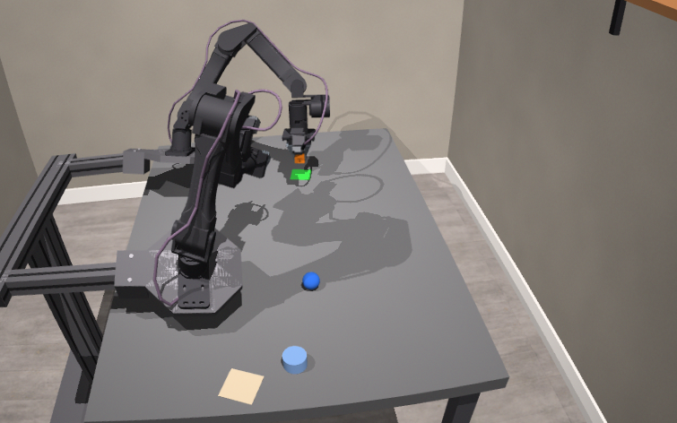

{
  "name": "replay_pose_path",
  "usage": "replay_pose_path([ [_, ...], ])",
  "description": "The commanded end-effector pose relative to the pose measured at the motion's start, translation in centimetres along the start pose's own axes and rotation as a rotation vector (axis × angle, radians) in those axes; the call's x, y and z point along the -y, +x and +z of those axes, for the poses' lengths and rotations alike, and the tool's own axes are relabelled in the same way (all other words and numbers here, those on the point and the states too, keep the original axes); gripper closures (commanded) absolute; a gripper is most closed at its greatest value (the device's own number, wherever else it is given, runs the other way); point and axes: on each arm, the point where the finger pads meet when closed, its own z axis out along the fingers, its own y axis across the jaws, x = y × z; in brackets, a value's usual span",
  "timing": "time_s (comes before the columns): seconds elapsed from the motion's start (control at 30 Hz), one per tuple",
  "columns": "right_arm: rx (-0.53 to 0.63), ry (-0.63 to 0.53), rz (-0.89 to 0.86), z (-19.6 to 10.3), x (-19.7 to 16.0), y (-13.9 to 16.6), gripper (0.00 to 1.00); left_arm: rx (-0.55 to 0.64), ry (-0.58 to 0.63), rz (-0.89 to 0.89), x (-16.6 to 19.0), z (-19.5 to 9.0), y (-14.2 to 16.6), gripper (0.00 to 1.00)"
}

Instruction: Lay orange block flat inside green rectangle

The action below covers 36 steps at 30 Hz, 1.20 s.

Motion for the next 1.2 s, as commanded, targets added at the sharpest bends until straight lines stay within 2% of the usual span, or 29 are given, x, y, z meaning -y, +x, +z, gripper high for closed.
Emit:
replay_pose_path([
  [0.0,0.03,-0.025,-0.008,-0.3,-0.7,-0.4,0.54,0.012,-0.016,0.004,-0.5,0.8,-0.3,0.73],
  [0.67,0.03,-0.025,-0.007,-0.3,-0.7,-0.4,0.54,0.012,-0.016,0.01,-0.2,3.9,-0.3,0.73],
  [1.17,0.032,-0.016,-0.001,-0.1,-0.5,-0.8,0.54,0.012,-0.016,0.007,-0.1,4.5,-0.3,0.73],
])
